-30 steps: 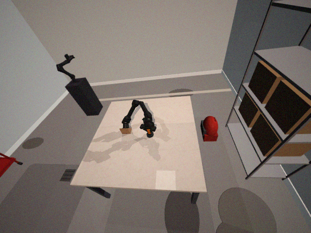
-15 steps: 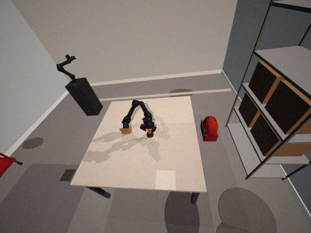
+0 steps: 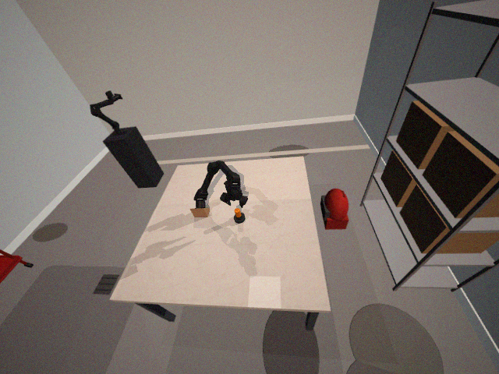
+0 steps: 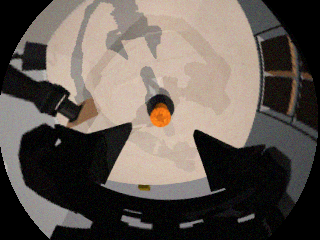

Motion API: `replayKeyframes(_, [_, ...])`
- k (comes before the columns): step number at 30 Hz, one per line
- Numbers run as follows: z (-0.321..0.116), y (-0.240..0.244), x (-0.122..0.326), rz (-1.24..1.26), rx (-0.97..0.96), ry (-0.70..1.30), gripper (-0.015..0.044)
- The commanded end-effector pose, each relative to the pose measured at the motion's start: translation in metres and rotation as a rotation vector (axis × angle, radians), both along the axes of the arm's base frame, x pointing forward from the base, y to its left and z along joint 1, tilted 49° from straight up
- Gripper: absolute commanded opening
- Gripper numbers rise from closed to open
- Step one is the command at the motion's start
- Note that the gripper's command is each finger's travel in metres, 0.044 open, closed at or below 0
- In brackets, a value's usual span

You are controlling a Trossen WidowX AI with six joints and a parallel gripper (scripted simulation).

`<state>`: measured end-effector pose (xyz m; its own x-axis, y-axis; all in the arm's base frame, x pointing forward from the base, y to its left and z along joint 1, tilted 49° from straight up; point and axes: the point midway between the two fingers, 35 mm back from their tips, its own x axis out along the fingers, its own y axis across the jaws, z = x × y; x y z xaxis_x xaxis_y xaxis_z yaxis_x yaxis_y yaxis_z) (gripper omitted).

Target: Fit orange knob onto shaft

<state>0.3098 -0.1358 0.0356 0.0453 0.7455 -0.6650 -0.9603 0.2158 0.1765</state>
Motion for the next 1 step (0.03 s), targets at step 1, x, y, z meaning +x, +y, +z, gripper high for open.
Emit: replayKeyframes(1, [0.0006, -0.0010, 0.0001, 0.015, 0.003, 0.005, 0.0440])
